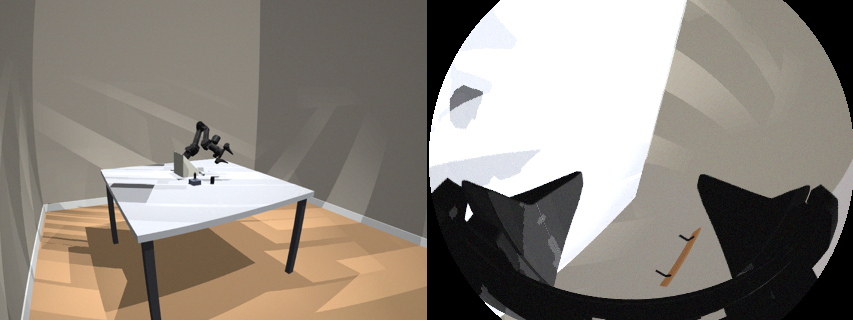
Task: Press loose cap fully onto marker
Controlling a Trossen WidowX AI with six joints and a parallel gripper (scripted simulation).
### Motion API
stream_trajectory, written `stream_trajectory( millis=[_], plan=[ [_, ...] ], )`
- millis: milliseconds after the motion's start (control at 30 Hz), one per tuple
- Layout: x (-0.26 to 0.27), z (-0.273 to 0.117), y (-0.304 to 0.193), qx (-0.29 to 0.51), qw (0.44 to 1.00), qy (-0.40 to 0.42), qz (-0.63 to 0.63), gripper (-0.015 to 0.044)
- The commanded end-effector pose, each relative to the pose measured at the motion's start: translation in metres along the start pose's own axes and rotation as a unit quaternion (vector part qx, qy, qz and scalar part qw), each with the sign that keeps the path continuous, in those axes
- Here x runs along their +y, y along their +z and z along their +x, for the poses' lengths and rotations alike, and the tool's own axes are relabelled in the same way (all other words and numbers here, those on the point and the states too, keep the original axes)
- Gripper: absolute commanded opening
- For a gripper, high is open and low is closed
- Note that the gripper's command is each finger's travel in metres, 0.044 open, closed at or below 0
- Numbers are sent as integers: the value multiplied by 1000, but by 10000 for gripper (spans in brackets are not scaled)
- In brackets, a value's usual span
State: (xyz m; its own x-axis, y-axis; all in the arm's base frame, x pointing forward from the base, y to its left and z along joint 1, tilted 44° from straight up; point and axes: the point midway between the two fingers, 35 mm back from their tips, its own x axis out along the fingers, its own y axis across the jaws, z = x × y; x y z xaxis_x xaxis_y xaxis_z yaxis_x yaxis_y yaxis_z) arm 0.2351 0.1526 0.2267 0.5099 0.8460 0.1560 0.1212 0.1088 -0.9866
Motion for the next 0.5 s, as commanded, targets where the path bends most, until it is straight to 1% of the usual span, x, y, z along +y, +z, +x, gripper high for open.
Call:
stream_trajectory(
  millis=[0,167,333,400,467],
  plan=[
    [1,0,-1,2,1000,2,3,374],
    [14,6,-25,38,997,35,63,248],
    [41,11,-62,92,972,99,190,248],
    [60,9,-84,127,939,142,286,248],
    [80,3,-103,167,890,181,384,248]
  ],
)
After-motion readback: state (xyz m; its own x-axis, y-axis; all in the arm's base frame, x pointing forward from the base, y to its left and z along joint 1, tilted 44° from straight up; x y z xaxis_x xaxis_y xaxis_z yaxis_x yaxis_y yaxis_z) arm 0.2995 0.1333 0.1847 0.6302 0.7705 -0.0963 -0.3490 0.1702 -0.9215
